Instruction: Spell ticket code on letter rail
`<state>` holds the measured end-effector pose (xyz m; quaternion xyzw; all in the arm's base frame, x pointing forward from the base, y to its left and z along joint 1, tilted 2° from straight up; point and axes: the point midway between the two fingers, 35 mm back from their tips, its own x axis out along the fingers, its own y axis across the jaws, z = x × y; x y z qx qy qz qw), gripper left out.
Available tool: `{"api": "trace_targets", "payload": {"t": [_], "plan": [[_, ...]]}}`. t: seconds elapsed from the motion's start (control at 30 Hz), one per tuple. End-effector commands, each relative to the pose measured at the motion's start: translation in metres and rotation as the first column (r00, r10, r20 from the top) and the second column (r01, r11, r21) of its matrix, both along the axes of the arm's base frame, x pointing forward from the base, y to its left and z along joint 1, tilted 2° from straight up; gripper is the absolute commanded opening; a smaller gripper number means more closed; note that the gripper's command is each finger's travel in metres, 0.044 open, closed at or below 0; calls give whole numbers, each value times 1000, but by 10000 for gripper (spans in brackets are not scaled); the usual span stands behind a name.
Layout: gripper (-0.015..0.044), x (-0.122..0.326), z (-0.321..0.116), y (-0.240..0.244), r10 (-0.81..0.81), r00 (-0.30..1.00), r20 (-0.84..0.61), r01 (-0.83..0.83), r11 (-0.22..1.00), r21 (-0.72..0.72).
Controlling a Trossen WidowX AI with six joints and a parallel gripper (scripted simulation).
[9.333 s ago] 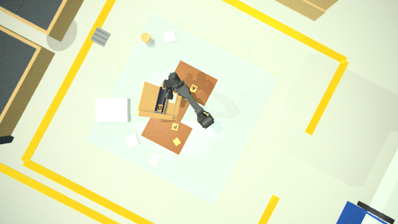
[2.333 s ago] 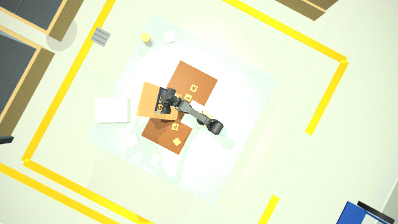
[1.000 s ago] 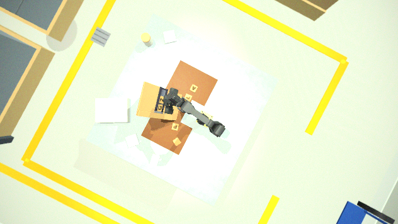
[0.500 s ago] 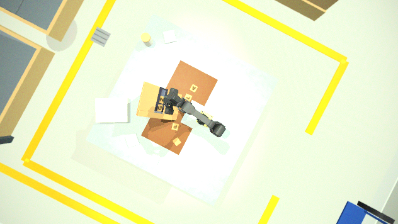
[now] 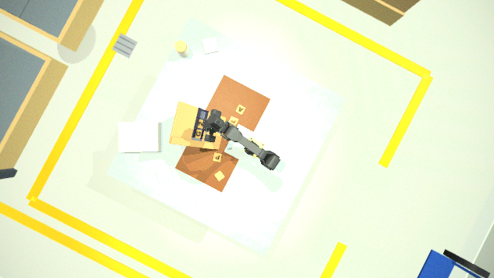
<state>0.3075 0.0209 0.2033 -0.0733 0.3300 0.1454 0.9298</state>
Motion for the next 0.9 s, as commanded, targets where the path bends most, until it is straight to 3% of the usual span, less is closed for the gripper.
{"api": "trace_targets", "payload": {"t": [0.0, 0.13, 0.4, 0.7, 0.87], "plan": [[0, 0, 0, 0, 0, 1000, 0, 0, 1000, 0], [0, 2, 1, -1, -4, 1000, -23, 4, 1000, -6], [0, 24, 8, -11, -45, 953, -298, 17, 995, -95], [0, 39, 10, -22, -91, 812, -576, -37, 978, -206], [0, 39, 10, -22, -94, 799, -594, -44, 976, -214]]}}
